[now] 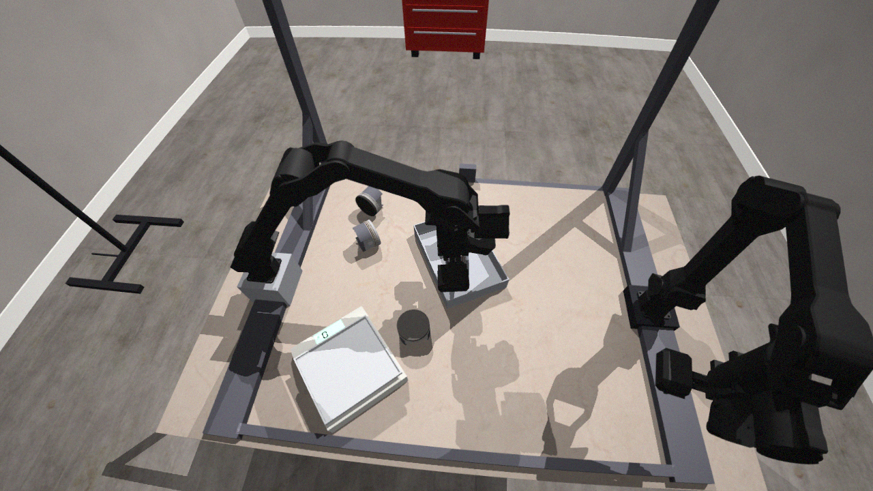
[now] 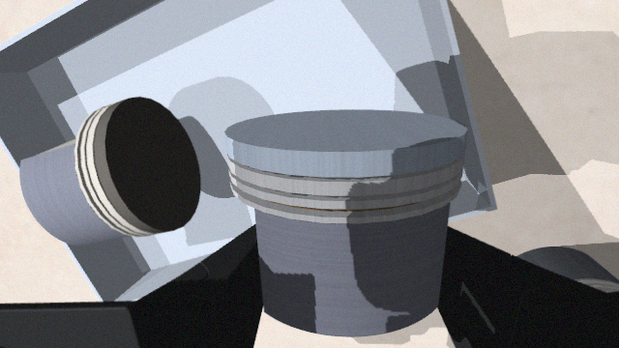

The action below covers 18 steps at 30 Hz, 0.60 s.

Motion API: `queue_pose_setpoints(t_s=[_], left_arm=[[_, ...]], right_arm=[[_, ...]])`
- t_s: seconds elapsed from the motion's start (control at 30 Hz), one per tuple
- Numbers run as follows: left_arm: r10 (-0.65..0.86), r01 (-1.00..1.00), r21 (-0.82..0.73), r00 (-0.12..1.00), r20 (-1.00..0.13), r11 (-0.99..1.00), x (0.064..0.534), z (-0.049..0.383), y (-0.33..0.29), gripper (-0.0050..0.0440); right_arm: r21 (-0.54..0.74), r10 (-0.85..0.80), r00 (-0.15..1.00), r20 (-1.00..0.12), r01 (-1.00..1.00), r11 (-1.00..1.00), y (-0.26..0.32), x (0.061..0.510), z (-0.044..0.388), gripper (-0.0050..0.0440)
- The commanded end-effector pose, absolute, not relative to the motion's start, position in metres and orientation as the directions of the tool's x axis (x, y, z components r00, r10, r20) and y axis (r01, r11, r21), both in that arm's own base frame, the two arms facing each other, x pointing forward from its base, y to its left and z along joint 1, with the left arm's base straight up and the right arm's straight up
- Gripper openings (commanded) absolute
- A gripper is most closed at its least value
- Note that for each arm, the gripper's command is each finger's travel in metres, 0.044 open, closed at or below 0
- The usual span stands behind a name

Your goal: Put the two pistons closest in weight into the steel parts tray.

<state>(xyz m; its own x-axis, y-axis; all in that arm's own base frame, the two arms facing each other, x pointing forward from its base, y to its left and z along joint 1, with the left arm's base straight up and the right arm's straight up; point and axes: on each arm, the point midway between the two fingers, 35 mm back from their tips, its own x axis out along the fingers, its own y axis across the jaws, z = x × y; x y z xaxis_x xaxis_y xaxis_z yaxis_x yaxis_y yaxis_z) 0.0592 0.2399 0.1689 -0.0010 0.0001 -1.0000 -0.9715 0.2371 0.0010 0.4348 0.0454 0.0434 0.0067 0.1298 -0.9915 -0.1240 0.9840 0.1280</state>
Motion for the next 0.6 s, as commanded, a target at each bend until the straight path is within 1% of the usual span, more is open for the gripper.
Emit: queue_pose_setpoints(t_s=[0.0, 0.13, 0.17, 0.3, 0.57], left_arm=[[0.017, -0.971, 0.0, 0.004, -1.0, 0.239, 0.06, 0.174, 0.244, 0.04], [0.017, -0.971, 0.0, 0.004, -1.0, 0.239, 0.06, 0.174, 0.244, 0.04], [0.017, -0.971, 0.0, 0.004, -1.0, 0.239, 0.06, 0.174, 0.244, 0.04], [0.017, -0.971, 0.0, 0.004, -1.0, 0.239, 0.06, 0.174, 0.244, 0.04], [0.017, -0.971, 0.0, 0.004, -1.0, 0.239, 0.06, 0.174, 0.244, 0.04]], right_arm=[[0.13, 0.136, 0.034, -0.99, -0.132, 0.983, 0.049, 0.439, 0.045, 0.0158], [0.13, 0.136, 0.034, -0.99, -0.132, 0.983, 0.05, 0.439, 0.042, 0.0158], [0.129, 0.138, 0.059, -0.989, -0.136, 0.982, 0.05, 0.44, 0.051, 0.0158], [0.13, 0.136, 0.032, -0.99, -0.132, 0.983, 0.05, 0.439, 0.032, 0.0158], [0.13, 0.136, 0.043, -0.99, -0.133, 0.983, 0.051, 0.44, 0.024, 0.0158]])
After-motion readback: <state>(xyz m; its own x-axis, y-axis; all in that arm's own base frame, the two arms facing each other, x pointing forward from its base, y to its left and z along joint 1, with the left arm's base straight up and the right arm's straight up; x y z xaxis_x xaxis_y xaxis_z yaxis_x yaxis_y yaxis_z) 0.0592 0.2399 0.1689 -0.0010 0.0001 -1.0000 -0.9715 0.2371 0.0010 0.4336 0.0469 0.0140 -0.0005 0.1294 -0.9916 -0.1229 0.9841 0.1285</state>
